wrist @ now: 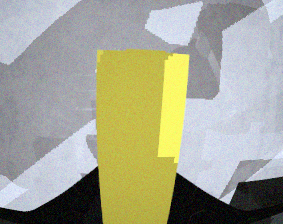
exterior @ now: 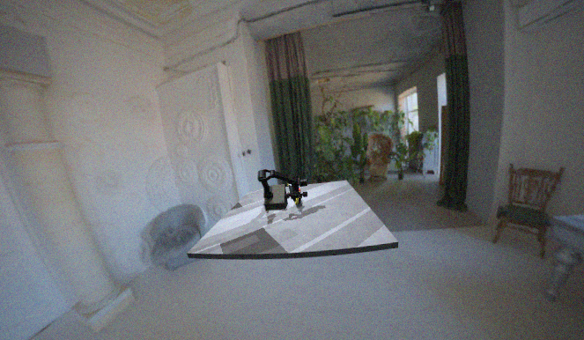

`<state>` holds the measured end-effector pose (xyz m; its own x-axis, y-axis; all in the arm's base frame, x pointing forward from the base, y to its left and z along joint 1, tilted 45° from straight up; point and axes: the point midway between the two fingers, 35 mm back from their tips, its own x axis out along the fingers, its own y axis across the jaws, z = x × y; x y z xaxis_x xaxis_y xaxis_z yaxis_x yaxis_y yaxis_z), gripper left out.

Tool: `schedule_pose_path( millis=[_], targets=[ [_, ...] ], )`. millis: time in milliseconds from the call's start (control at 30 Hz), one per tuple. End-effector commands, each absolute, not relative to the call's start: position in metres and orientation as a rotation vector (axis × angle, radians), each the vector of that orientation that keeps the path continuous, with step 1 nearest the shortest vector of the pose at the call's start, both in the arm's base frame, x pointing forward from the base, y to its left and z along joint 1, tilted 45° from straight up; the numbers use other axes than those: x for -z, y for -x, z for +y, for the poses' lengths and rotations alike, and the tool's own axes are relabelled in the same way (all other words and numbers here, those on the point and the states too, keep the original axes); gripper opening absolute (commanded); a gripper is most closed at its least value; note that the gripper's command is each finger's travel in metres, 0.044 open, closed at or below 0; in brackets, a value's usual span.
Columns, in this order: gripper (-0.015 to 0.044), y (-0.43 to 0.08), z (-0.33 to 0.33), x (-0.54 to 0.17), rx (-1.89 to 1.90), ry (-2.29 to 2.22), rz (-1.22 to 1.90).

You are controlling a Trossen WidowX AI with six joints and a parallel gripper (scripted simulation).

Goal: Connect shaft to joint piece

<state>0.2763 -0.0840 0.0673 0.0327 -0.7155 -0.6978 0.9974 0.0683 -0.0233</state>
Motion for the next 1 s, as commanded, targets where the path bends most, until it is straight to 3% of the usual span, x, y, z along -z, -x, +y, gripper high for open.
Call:
schedule_pose_path(
  millis=[0,967],
  targets=[
    [0.0000,-0.276,-0.078,-0.060,1.427,-0.566,0.642],
    [0.0000,-0.274,-0.061,-0.044,1.429,-0.562,0.635]
  ],
)
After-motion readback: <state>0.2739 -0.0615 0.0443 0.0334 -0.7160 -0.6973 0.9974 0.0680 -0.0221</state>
